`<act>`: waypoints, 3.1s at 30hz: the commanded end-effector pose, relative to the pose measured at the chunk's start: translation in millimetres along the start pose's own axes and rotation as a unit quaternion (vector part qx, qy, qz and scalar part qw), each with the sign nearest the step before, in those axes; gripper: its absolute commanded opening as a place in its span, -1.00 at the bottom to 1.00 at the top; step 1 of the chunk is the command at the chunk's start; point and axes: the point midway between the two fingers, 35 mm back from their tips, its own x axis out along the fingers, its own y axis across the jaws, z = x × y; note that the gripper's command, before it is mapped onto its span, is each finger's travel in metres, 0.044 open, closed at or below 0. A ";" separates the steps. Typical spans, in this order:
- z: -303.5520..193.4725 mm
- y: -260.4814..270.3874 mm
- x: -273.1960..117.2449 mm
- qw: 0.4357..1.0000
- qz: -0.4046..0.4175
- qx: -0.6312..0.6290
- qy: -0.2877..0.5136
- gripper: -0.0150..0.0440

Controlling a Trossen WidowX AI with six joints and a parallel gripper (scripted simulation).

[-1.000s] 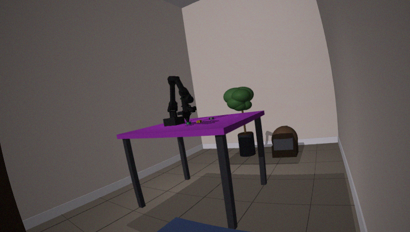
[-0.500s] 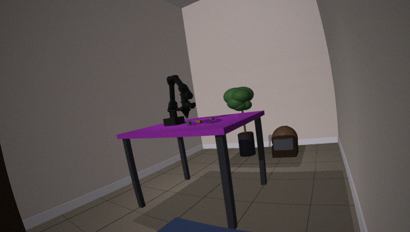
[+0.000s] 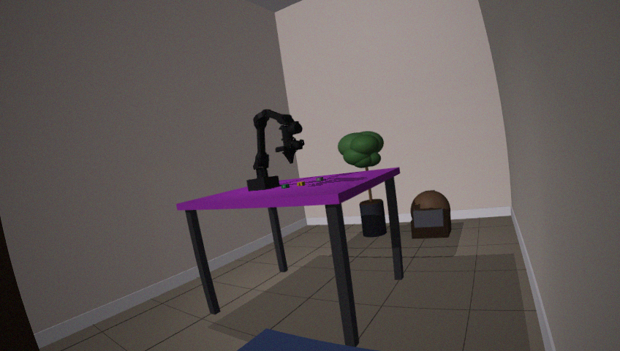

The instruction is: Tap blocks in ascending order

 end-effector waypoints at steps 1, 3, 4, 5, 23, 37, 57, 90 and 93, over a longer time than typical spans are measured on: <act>34.6 50.4 -2.2 1.000 0.005 -0.007 -0.001 -0.42; 50.3 82.0 -1.9 1.000 0.006 -0.008 -0.002 -0.42; 56.9 98.9 -1.3 1.000 0.007 -0.008 -0.002 -0.42; 62.5 116.4 -0.6 1.000 0.008 -0.009 -0.002 -0.42; 73.9 160.0 81.0 1.000 0.012 -0.005 -0.002 -0.42; 74.3 160.3 92.9 1.000 0.012 -0.005 -0.002 -0.42; 74.1 160.0 84.4 1.000 0.012 -0.005 -0.003 -0.42; 35.1 7.5 6.2 1.000 0.005 -0.004 -0.001 -0.42; 37.6 7.4 44.7 1.000 0.005 -0.004 -0.001 -0.42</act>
